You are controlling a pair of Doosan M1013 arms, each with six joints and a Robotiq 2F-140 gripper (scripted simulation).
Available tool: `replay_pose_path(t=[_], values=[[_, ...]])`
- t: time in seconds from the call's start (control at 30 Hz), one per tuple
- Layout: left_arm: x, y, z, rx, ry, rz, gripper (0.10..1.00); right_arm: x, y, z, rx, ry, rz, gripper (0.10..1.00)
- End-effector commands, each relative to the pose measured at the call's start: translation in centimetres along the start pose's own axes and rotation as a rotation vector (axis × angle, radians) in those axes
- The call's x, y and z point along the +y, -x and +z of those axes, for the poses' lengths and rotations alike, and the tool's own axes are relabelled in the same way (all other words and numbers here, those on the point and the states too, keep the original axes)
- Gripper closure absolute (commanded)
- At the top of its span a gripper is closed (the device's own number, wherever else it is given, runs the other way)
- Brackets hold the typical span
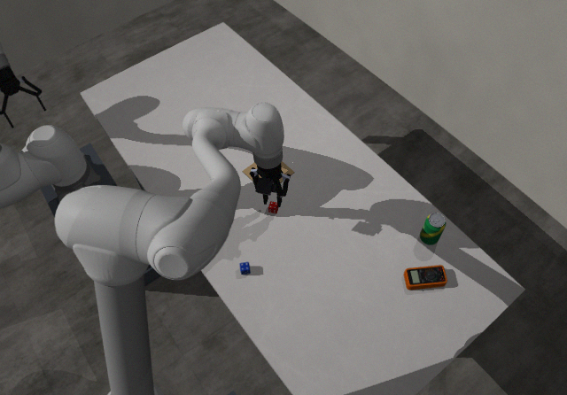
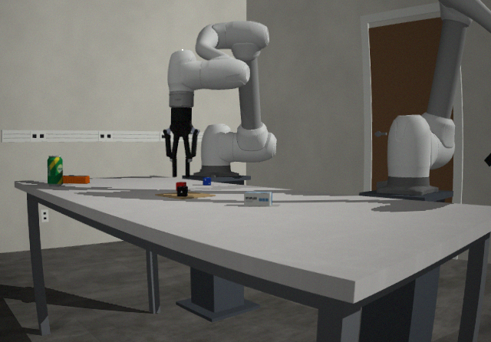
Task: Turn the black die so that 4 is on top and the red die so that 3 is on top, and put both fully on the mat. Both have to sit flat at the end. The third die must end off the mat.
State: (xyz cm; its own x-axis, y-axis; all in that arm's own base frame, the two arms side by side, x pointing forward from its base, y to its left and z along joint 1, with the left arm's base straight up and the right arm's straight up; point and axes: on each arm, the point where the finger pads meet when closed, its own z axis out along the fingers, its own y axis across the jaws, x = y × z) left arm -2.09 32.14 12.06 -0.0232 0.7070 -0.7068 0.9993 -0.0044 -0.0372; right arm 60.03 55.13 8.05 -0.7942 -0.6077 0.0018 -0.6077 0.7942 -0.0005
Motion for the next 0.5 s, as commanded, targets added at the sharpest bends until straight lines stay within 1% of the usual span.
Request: replay_pose_path(t=[0.0,0.47], values=[[-0.01,0.00,-0.05,0.001,0.000,0.000,0.098,0.01,0.05,0.11,-0.002,0.001,0.000,0.747],[-0.01,0.00,-0.05,0.001,0.000,0.000,0.098,0.01,0.05,0.94,-0.002,0.001,0.000,0.747]])
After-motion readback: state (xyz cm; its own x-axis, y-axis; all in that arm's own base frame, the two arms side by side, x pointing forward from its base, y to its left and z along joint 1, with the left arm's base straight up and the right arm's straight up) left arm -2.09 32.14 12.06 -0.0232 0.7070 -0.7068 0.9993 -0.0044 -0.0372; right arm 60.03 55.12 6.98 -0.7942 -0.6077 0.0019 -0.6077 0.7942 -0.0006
